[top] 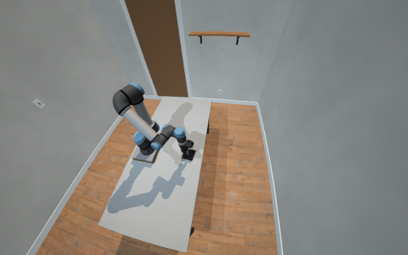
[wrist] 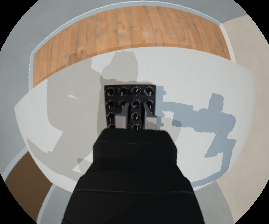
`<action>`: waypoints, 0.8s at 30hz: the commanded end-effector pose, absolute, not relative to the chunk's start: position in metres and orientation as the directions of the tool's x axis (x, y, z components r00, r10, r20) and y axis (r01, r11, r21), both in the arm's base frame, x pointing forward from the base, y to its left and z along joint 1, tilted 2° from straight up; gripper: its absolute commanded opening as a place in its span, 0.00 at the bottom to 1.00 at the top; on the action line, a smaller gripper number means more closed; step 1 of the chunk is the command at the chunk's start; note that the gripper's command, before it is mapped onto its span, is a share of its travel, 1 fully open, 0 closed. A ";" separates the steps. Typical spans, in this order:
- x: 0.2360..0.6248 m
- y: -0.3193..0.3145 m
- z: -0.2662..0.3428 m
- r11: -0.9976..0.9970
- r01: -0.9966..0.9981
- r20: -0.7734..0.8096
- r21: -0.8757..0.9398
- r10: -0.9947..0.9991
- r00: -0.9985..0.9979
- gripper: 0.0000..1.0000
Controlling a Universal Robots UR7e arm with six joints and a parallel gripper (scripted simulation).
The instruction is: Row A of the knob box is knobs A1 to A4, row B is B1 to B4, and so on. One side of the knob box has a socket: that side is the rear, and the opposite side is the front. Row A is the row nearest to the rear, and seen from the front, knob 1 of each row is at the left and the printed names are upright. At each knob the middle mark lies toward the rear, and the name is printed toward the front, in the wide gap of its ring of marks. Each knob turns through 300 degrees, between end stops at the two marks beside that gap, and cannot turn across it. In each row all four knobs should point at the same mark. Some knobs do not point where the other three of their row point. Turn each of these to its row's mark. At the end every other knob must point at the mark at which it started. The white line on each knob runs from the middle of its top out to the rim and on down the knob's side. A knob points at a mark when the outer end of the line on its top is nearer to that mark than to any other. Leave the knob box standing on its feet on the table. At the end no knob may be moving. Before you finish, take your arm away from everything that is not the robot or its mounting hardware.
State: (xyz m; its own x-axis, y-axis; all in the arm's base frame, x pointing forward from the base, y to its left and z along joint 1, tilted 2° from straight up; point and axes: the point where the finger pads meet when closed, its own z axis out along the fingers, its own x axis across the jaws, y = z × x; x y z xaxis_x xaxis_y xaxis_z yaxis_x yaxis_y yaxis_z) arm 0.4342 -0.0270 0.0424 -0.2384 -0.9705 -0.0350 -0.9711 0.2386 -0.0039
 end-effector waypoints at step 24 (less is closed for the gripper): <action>0.435 -0.027 0.020 0.239 -0.971 -0.035 -0.005 -0.971 -0.238 0.46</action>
